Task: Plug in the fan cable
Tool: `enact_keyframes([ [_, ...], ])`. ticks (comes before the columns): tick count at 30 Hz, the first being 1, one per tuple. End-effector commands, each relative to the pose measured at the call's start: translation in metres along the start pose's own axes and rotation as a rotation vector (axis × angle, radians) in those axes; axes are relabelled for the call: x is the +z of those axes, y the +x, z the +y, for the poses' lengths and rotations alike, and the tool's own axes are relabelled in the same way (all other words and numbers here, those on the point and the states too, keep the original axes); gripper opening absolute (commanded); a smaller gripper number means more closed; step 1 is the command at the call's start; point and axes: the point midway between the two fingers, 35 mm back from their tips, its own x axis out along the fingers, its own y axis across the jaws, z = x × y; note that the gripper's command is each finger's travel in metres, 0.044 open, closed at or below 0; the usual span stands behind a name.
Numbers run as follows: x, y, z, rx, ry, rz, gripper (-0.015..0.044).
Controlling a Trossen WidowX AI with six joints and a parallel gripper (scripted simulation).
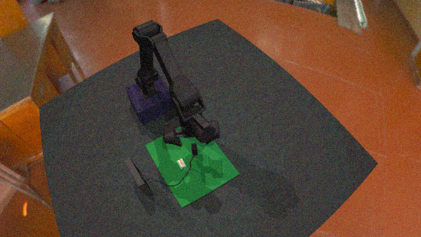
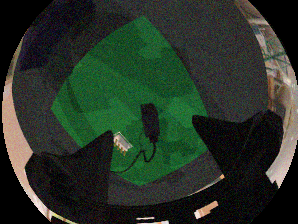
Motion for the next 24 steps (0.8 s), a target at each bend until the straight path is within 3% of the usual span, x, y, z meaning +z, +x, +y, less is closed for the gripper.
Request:
enact_keyframes([
  [1,0.002,0.008,0.001,0.001,0.006,-0.007,0.0440],
  [24,0.003,0.040,0.001,0.001,0.006,-0.008,0.0440],
])
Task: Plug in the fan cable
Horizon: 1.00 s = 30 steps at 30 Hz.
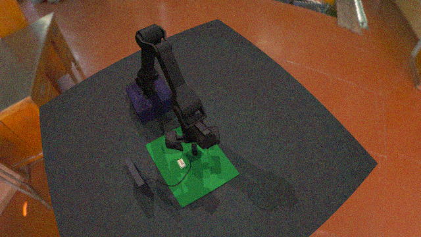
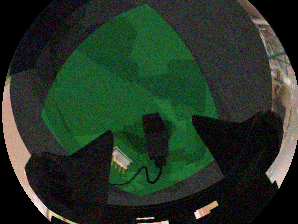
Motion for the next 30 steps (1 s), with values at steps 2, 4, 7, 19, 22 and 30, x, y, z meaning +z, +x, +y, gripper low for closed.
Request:
enact_keyframes([
  [2,0.000,0.001,0.000,0.000,0.000,0.000,0.0414],
  [4,0.000,0.001,0.000,0.000,0.000,0.000,0.0361],
  [7,0.000,0.001,0.000,0.000,0.000,0.000,0.0282],
  [19,0.000,0.001,0.000,0.000,0.000,0.000,0.0000],
  [22,0.000,-0.002,0.000,0.000,0.000,-0.001,0.0000],
  [30,0.000,-0.049,0.000,0.000,0.006,-0.004,0.0000],
])
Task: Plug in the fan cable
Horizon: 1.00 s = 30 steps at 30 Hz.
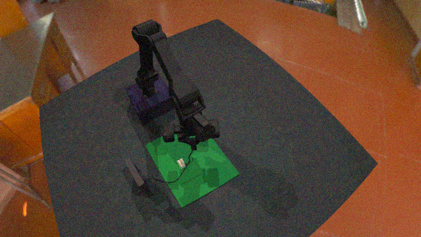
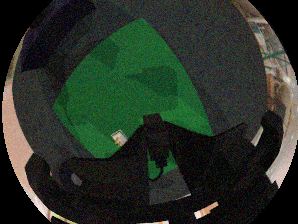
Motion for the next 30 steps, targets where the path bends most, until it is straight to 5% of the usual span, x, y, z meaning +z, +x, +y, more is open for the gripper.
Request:
enact_keyframes([
  [1,0.000,-0.006,0.000,0.001,-0.004,-0.006,0.0000],
  [30,-0.018,-0.006,0.017,0.005,0.948,-0.002,0.0000],
])
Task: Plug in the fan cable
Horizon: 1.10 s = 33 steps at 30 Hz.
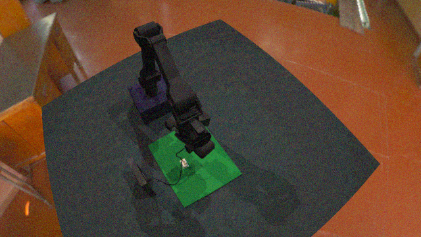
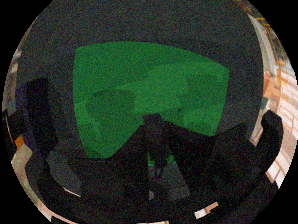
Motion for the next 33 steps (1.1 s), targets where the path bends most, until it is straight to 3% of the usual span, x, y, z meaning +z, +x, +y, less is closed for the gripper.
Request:
enact_keyframes([
  [1,-0.004,-0.001,-0.002,-0.003,0.139,-0.002,0.0000],
  [33,-0.034,-0.001,-0.002,-0.004,1.247,-0.002,0.0000],
])
